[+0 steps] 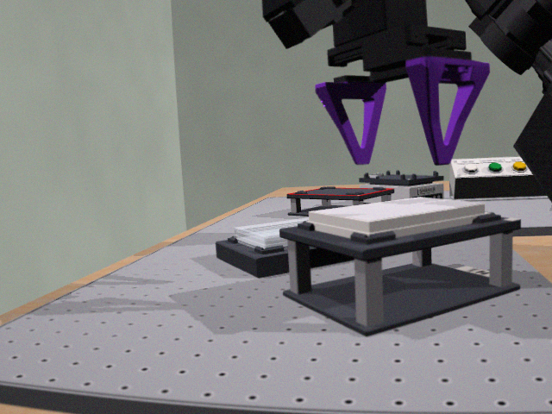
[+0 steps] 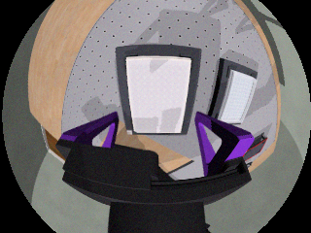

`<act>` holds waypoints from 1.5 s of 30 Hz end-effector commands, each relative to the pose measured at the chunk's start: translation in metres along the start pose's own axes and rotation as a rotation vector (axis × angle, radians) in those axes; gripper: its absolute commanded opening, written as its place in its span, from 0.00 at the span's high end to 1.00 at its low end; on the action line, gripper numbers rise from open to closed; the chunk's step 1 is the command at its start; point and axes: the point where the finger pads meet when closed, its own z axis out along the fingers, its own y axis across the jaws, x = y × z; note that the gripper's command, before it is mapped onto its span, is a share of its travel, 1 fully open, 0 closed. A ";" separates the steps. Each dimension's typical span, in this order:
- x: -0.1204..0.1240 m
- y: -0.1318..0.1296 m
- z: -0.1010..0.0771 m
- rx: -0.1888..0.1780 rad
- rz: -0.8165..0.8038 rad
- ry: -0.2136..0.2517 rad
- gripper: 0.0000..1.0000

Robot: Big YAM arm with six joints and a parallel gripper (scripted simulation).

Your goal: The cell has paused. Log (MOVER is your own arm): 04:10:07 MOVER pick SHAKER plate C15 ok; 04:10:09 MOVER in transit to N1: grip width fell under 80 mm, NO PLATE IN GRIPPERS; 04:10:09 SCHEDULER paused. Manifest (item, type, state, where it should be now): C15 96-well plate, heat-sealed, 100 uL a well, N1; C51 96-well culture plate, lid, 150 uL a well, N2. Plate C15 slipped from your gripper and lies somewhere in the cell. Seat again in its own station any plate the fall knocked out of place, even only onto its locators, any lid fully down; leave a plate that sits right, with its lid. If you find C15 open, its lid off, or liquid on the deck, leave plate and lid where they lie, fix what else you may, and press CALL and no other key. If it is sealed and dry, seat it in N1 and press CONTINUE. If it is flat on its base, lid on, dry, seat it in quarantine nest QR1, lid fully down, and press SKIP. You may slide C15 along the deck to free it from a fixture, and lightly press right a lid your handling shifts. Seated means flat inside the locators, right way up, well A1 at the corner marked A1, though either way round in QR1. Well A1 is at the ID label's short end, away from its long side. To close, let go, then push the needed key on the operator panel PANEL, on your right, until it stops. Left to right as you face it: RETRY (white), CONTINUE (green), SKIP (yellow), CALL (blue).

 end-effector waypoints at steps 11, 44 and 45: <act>-0.011 -0.001 -0.008 -0.003 0.027 -0.021 0.00; 0.096 -0.023 -0.085 -0.005 0.848 -0.014 1.00; 0.100 -0.024 -0.088 -0.005 0.881 -0.013 1.00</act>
